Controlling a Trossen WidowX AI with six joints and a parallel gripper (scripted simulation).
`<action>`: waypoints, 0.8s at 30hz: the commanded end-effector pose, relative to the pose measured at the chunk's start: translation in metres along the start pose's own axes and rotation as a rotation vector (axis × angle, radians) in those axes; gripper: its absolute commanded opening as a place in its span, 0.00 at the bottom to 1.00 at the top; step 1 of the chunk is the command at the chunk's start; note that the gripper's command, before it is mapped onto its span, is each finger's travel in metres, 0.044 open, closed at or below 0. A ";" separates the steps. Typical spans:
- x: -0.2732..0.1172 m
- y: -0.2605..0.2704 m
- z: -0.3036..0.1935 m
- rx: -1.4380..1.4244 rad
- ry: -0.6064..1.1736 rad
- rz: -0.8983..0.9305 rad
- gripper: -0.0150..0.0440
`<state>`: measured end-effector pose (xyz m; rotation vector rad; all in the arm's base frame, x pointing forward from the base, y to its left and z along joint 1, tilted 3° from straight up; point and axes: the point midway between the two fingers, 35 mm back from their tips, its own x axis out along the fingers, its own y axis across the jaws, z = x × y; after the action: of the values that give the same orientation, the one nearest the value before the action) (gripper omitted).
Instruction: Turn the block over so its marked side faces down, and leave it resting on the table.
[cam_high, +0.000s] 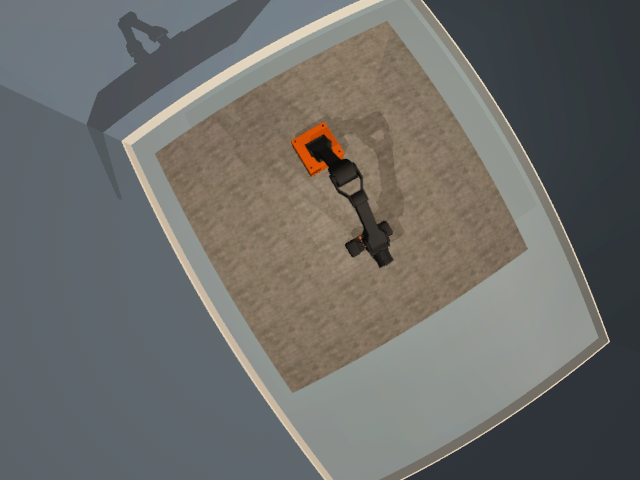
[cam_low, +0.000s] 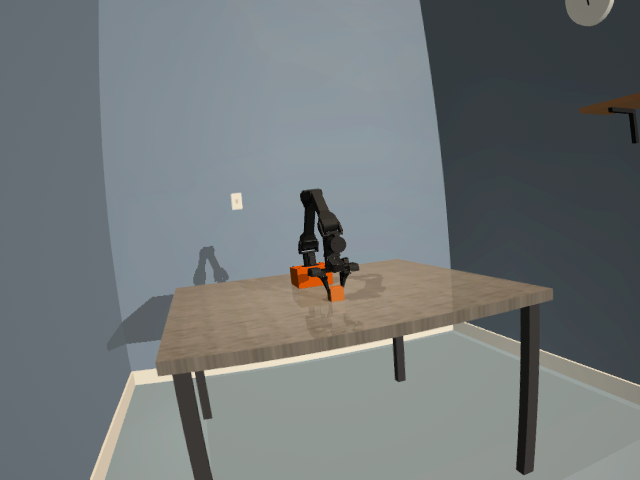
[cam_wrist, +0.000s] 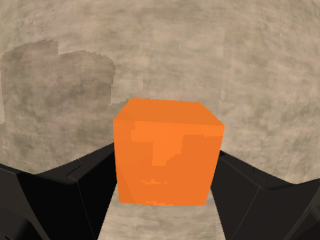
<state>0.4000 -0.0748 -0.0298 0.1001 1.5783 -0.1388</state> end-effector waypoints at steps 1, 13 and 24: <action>0.001 0.000 0.000 -0.001 0.001 -0.002 0.43; -0.029 0.000 0.000 -0.001 -0.002 -0.001 0.25; -0.021 0.000 0.004 0.001 -0.150 0.000 0.25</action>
<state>0.4012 -0.0746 -0.0131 0.0914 1.4818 -0.1445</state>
